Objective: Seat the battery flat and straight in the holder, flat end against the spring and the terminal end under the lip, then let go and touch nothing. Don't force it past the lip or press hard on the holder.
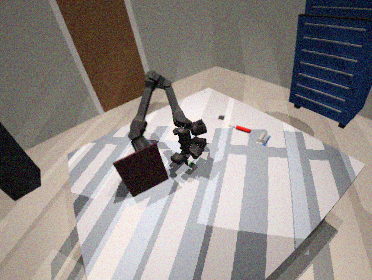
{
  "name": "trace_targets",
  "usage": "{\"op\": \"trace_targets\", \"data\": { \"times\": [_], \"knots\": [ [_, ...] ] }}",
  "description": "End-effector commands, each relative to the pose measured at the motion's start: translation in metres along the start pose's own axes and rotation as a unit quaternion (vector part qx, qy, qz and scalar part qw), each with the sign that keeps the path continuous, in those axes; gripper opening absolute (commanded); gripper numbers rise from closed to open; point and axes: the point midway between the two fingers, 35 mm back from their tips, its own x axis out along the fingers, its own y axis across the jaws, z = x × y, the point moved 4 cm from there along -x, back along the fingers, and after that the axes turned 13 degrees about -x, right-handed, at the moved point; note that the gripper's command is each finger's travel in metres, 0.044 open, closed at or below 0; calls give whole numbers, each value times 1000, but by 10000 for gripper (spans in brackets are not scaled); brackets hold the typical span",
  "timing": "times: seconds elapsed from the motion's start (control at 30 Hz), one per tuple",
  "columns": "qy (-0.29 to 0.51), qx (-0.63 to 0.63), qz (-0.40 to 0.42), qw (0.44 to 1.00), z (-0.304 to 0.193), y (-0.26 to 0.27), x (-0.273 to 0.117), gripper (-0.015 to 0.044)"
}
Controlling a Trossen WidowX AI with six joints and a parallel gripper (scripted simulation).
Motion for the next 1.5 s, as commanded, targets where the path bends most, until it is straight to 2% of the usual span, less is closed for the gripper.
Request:
{"op": "trace_targets", "data": {
  "times": [0.0,0.5,0.67,0.83,1.0,1.23,1.33,1.47],
  "knots": [
    [3,3,2,1000,-1,0,6,243],
    [6,3,3,1000,-3,-1,26,243],
    [6,3,3,1000,-3,-1,26,112],
    [6,3,3,1000,-3,-1,26,82],
    [5,3,3,1000,-3,-1,22,82],
    [4,3,2,1000,-2,-1,-20,82],
    [4,3,3,1000,-2,-1,-24,82],
    [3,-70,3,998,1,10,-26,82]
  ]
}}
